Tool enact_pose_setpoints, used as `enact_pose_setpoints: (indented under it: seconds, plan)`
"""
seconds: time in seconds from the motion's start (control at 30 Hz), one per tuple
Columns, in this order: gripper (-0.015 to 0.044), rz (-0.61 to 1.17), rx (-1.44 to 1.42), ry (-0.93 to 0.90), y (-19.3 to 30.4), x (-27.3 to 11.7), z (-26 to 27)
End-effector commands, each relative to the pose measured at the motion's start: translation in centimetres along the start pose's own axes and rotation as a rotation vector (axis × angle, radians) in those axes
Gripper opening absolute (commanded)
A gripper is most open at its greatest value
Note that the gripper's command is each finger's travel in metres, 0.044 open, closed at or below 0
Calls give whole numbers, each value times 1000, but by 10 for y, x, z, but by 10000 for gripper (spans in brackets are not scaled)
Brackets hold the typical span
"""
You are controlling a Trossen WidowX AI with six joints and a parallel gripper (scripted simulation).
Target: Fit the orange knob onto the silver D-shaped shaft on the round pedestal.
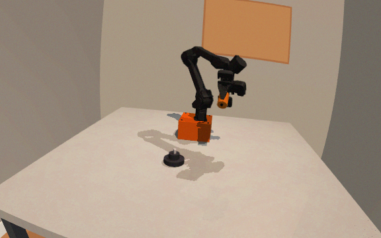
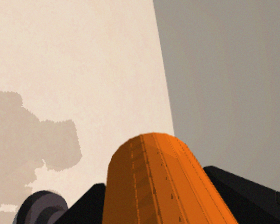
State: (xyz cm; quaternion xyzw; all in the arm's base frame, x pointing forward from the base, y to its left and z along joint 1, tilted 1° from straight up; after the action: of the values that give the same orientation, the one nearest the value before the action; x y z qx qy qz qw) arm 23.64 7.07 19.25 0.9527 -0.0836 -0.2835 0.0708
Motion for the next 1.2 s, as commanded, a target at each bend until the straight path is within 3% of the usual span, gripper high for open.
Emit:
enact_pose_setpoints:
  seconds: [0.0, 1.17]
  plan:
    - [0, 12, -2, 35, 0, 0, 2]
    - [0, 15, -1, 58, -1, 0, 4]
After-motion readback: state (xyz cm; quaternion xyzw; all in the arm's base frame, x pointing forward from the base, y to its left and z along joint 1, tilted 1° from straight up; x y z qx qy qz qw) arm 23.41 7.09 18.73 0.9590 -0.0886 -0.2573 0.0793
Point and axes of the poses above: the point midway between the two fingers, 35 mm back from their tips, its own x axis out along the fingers, its own z axis across the jaws, y = z × x, the point moved 2 cm from there along -x, back along the fingers, and after that the axes turned 15 degrees about -x, right-handed, at the moved point
